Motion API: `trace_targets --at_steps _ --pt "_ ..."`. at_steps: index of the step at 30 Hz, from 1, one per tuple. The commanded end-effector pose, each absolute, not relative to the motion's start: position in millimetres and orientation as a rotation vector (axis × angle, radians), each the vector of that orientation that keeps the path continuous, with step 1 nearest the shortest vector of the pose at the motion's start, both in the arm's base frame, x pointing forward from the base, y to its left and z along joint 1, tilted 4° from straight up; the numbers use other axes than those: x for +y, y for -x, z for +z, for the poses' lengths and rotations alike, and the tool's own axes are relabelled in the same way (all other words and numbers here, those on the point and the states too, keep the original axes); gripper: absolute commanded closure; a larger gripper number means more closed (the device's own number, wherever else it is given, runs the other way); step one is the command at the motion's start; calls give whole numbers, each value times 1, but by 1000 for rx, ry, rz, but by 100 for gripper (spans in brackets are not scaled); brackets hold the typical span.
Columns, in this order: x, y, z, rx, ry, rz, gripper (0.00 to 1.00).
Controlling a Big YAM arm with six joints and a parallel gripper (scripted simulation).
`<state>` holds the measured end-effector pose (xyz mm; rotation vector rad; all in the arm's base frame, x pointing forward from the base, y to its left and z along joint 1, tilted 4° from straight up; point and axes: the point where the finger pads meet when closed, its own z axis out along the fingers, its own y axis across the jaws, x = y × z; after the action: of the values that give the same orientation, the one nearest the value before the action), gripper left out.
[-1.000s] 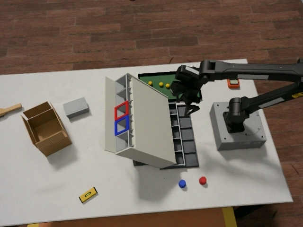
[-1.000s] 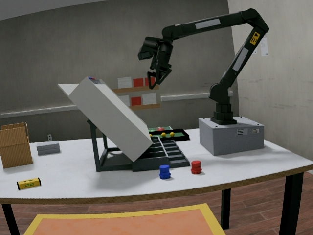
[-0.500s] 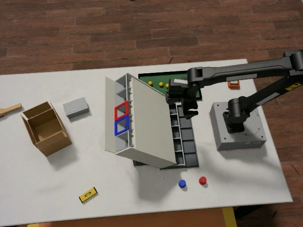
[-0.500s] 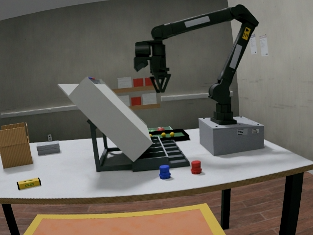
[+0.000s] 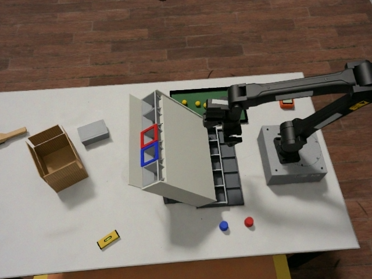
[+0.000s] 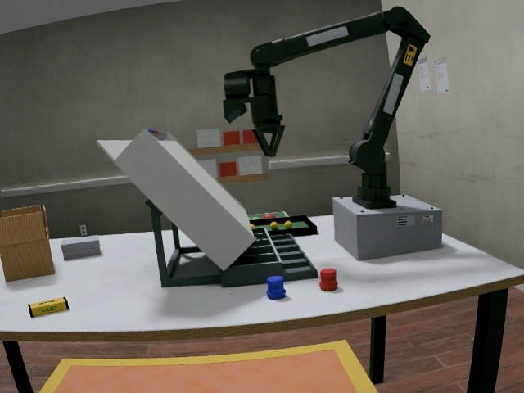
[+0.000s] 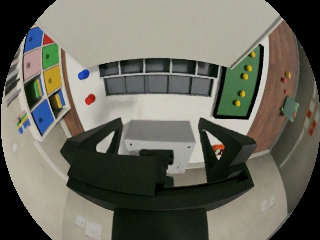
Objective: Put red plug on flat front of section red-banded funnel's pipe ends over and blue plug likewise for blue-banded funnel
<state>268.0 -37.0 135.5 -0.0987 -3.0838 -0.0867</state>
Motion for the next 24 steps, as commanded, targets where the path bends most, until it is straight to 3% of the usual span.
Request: trace_targets --at_steps 1,3,4,24 --pt "-37 -275 142 -3096 110 -69 0" --pt "-37 -275 142 -3096 110 -69 0" --pt "-38 -271 138 -3095 101 -81 20" --pt "-38 -271 138 -3094 107 -78 20"
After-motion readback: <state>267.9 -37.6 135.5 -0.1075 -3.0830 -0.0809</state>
